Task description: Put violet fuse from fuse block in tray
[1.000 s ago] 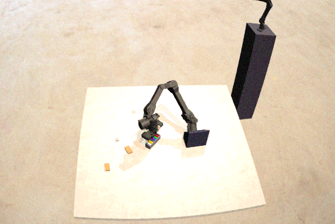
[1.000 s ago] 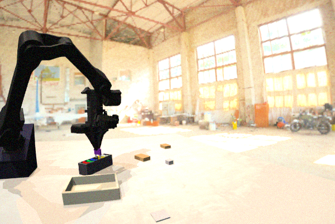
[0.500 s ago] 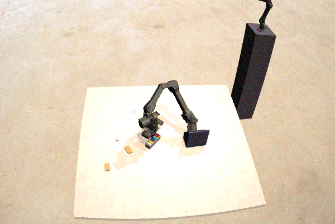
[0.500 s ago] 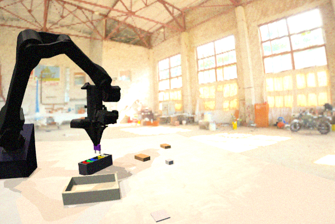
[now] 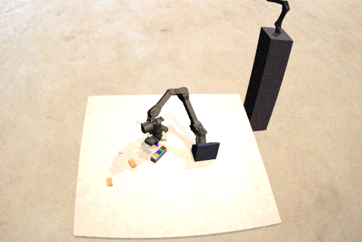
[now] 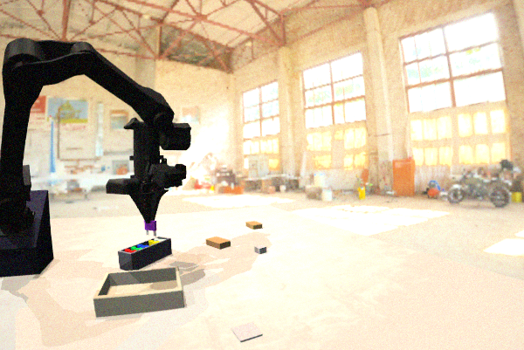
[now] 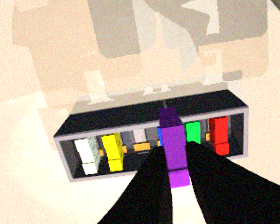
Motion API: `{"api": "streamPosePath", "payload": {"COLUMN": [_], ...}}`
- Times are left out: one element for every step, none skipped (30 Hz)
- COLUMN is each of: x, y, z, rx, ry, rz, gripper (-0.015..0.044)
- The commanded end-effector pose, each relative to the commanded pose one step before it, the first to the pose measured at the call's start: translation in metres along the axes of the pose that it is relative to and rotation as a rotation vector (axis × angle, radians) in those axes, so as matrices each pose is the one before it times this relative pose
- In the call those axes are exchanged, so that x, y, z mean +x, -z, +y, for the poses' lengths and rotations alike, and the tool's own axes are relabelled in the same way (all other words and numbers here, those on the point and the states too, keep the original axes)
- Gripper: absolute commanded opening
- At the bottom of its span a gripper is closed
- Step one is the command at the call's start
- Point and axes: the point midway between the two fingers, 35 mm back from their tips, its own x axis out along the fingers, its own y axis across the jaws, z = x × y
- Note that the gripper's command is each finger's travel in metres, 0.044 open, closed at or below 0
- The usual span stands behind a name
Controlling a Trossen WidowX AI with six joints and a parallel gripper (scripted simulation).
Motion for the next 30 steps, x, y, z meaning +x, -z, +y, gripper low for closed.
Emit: {"api": "streamPosePath", "payload": {"x": [-0.00060,-0.00010,-0.00010,-0.00010,-0.00010,-0.00010,-0.00010,-0.00010,-0.00010,-0.00011,-0.00011,-0.00012,-0.00012,-0.00013,-0.00014,-0.00015,-0.00016,-0.00018,-0.00015,-0.00010,-0.00003,0.00000,0.00000,0.00026,0.00078,0.00130,0.00160,0.00161,0.00161,0.00160], "y": [-0.02071,-0.00486,-0.00475,-0.00463,-0.00451,-0.00439,-0.00426,-0.00413,-0.00399,-0.00385,-0.00371,-0.00357,-0.00342,-0.00327,-0.00311,-0.00295,-0.00279,-0.00263,-0.00204,-0.00117,-0.00038,0.00000,0.00000,-0.00001,-0.00003,-0.00004,-0.00005,-0.00005,-0.00004,-0.00004], "z": [-0.01920,-0.00514,-0.00528,-0.00541,-0.00554,-0.00567,-0.00579,-0.00591,-0.00602,-0.00613,-0.00624,-0.00634,-0.00644,-0.00653,-0.00662,-0.00671,-0.00679,-0.00686,-0.00569,-0.00343,-0.00115,0.00000,0.00000,0.00002,0.00005,0.00008,0.00009,0.00008,0.00007,0.00006], "rx": [0.0007,-0.0001,0.0000,0.0000,0.0001,0.0001,0.0001,0.0001,0.0002,0.0002,0.0002,0.0002,0.0002,0.0002,0.0002,0.0002,0.0002,0.0002,0.0002,0.0001,0.0000,0.0000,0.0000,0.0000,0.0000,0.0000,0.0000,0.0000,0.0000,0.0000], "ry": [-0.00238,-0.00072,-0.00053,-0.00034,-0.00015,0.00005,0.00026,0.00047,0.00069,0.00091,0.00113,0.00136,0.00160,0.00184,0.00208,0.00232,0.00257,0.00282,0.00250,0.00158,0.00054,0.00000,0.00000,-0.00002,-0.00005,-0.00009,-0.00009,-0.00008,-0.00007,-0.00006], "rz": [0.00067,0.00026,0.00008,-0.00010,-0.00027,-0.00044,-0.00060,-0.00075,-0.00089,-0.00103,-0.00116,-0.00128,-0.00139,-0.00150,-0.00160,-0.00169,-0.00177,-0.00185,-0.00157,-0.00096,-0.00032,0.00000,0.00000,0.00002,0.00005,0.00007,0.00007,0.00006,0.00004,0.00003], "gripper": [0.0000,0.0000,0.0000,0.0000,0.0000,0.0000,0.0000,0.0000,0.0000,0.0000,0.0000,0.0000,0.0000,0.0000,0.0000,0.0000,0.0000,0.0000,0.0000,0.0000,0.0000,0.0000,0.0000,0.0000,0.0000,0.0000,0.0000,0.0000,0.0000,0.0000]}}
